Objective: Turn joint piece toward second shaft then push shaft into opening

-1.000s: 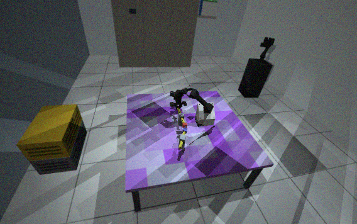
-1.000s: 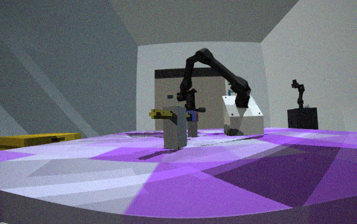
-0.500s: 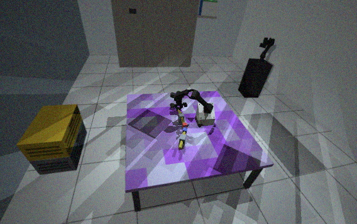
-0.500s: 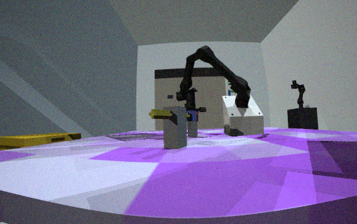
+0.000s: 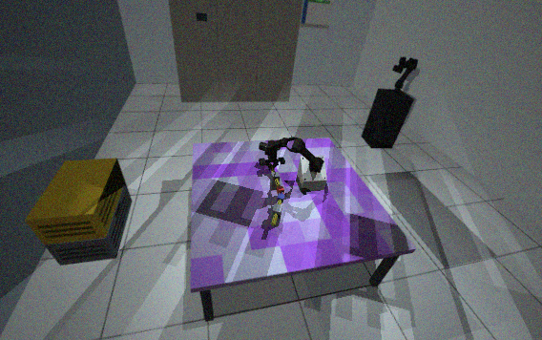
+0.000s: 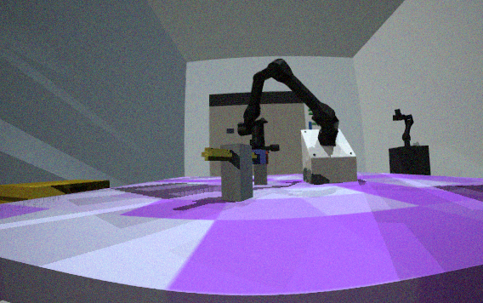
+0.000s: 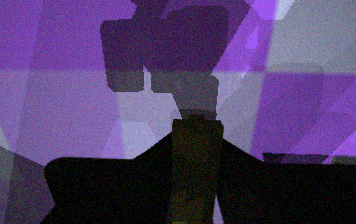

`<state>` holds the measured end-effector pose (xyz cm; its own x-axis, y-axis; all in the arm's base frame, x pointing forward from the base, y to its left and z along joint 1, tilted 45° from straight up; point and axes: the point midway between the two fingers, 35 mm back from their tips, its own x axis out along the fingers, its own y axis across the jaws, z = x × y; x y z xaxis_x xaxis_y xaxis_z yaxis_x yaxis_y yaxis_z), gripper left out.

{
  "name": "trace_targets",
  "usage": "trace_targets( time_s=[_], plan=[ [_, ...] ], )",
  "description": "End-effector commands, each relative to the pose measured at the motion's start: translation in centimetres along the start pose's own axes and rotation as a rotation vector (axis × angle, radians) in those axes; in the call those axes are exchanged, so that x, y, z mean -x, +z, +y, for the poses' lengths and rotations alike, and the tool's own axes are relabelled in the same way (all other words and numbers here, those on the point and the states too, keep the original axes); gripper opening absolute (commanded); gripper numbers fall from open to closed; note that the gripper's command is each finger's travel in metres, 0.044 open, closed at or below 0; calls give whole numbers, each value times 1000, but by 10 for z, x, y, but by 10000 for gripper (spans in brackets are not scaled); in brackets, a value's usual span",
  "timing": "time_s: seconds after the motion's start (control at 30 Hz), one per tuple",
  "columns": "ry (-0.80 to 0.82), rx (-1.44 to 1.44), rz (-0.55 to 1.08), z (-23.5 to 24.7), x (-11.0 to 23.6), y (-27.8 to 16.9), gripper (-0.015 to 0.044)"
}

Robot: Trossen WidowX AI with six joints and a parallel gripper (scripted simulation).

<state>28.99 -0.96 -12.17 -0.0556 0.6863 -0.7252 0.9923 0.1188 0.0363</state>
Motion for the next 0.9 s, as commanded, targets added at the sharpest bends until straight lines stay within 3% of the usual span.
trace_targets(
  time_s=[0.0,0.27,0.37,0.53,0.87],
  plan=[
    [-1,1,1,0,0,0,0],
    [-1,1,1,0,0,0,0],
    [-1,1,1,0,0,0,67],
    [-1,1,1,0,0,0,67],
    [-1,1,1,0,0,0,329]
  ],
)
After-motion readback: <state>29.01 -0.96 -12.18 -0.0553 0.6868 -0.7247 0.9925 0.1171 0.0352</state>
